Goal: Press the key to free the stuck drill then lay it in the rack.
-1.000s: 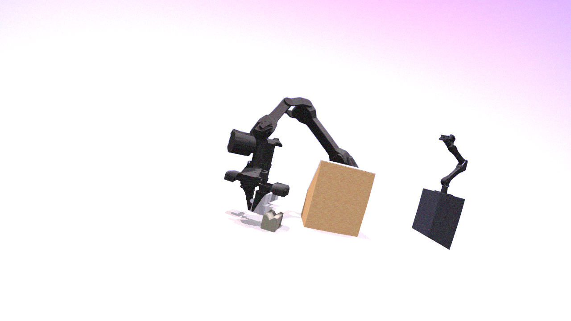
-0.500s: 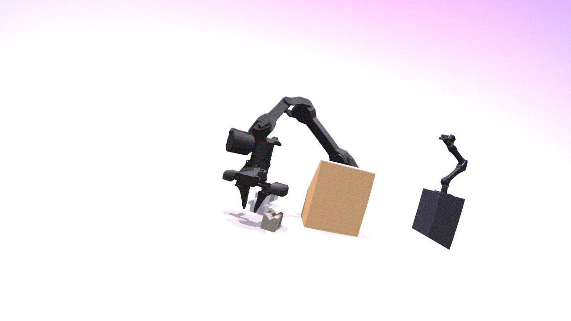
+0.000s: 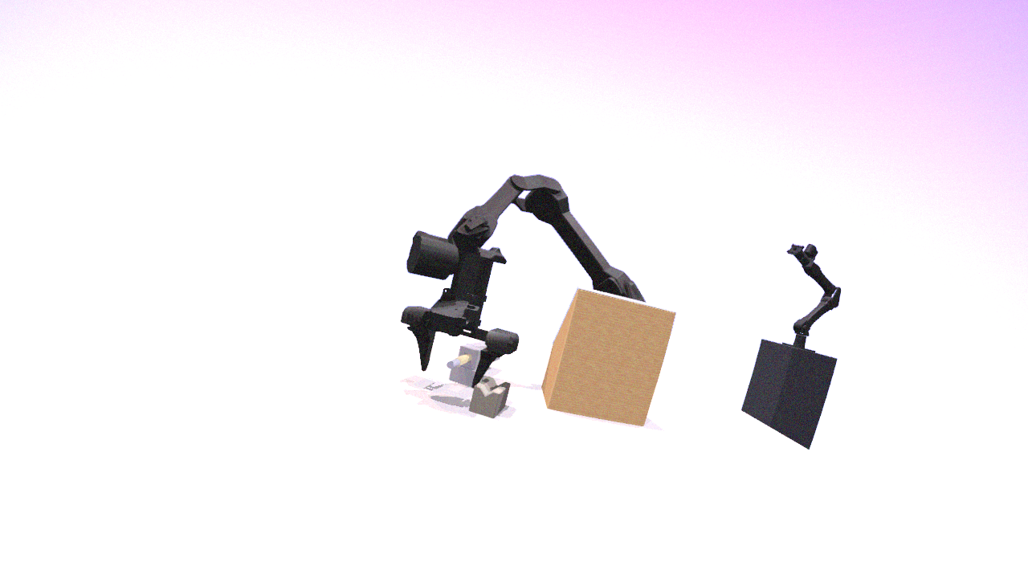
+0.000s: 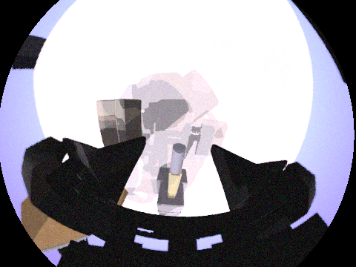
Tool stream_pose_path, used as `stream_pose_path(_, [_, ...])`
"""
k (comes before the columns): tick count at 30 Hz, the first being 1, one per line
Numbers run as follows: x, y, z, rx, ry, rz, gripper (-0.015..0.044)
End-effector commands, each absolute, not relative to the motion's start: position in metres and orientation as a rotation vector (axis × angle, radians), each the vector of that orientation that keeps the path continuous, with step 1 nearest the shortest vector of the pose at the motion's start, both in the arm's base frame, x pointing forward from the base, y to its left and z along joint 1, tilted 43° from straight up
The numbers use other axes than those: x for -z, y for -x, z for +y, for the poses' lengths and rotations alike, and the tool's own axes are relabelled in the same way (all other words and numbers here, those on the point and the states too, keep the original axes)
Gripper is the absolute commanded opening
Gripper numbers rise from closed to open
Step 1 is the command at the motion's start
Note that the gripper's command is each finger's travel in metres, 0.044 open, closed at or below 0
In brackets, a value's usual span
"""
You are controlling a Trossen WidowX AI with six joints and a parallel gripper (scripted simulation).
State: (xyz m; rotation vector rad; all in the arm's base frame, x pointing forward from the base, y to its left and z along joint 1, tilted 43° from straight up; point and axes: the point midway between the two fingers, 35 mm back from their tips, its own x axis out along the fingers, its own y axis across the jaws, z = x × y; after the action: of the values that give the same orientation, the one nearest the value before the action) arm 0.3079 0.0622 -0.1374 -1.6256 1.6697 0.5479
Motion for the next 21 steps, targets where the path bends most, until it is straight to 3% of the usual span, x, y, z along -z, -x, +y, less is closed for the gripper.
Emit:
stream_pose_path(1, [0.1366, -0.3069, 0.0592, -0.549, 1.632, 1.672, 0.044])
stream_pose_path(21, [0.1343, -0.3062, 0.0524, -0.549, 1.633, 1.673, 0.044])
